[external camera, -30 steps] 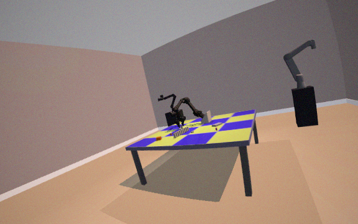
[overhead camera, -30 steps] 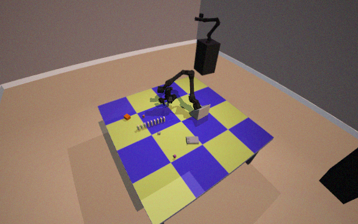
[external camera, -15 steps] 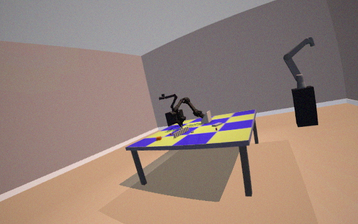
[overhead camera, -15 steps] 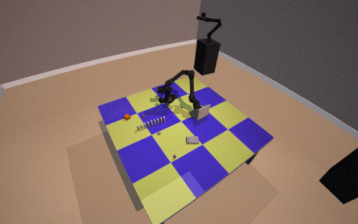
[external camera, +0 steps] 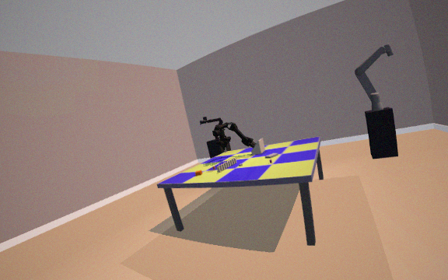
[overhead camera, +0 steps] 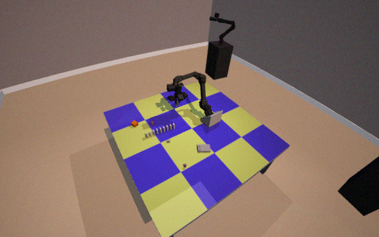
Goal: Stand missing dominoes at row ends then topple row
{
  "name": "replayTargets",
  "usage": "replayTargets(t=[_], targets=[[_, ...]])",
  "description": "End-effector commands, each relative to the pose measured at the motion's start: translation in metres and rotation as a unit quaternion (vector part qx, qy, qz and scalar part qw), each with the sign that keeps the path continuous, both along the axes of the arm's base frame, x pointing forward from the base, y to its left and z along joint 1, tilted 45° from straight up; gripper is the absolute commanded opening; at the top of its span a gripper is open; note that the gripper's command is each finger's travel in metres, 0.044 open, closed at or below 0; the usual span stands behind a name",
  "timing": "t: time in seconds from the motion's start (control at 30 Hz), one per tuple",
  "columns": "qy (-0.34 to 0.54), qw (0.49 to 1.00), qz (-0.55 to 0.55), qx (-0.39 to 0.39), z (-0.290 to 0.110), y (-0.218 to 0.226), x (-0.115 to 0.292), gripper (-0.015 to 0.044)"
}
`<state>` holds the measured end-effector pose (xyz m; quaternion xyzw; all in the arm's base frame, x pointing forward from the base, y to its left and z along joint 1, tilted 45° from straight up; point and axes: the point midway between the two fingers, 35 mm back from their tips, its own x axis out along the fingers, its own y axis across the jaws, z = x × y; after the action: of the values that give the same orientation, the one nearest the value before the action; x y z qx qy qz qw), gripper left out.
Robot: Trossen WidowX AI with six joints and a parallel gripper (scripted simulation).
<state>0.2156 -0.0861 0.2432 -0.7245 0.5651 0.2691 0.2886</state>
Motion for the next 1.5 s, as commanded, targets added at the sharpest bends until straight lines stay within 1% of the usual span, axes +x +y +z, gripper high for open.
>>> replayTargets(t=[0.0, 0.1, 0.17, 0.3, 0.47, 0.67, 0.8, 0.9, 0.97, 1.47], targets=[[-0.01, 1.0, 0.018, -0.006, 0.03, 0.019, -0.014, 0.0107], [-0.011, 1.0, 0.019, -0.006, 0.032, 0.02, -0.015, 0.0107], [-0.025, 1.0, 0.001, 0.001, 0.029, 0.024, -0.011, 0.0107], [-0.109, 0.988, -0.103, 0.04, 0.016, 0.043, 0.012, 0.0107], [-0.213, 0.945, -0.236, 0.08, -0.006, 0.073, 0.039, 0.0107], [-0.324, 0.861, -0.374, 0.115, -0.038, 0.114, 0.063, 0.0107], [-0.401, 0.781, -0.461, 0.127, -0.059, 0.137, 0.072, 0.0107], [-0.457, 0.71, -0.519, 0.132, -0.074, 0.153, 0.078, 0.0107], [-0.481, 0.677, -0.541, 0.133, -0.081, 0.159, 0.08, 0.0107], [-0.483, 0.673, -0.544, 0.134, -0.084, 0.158, 0.081, 0.0107]])
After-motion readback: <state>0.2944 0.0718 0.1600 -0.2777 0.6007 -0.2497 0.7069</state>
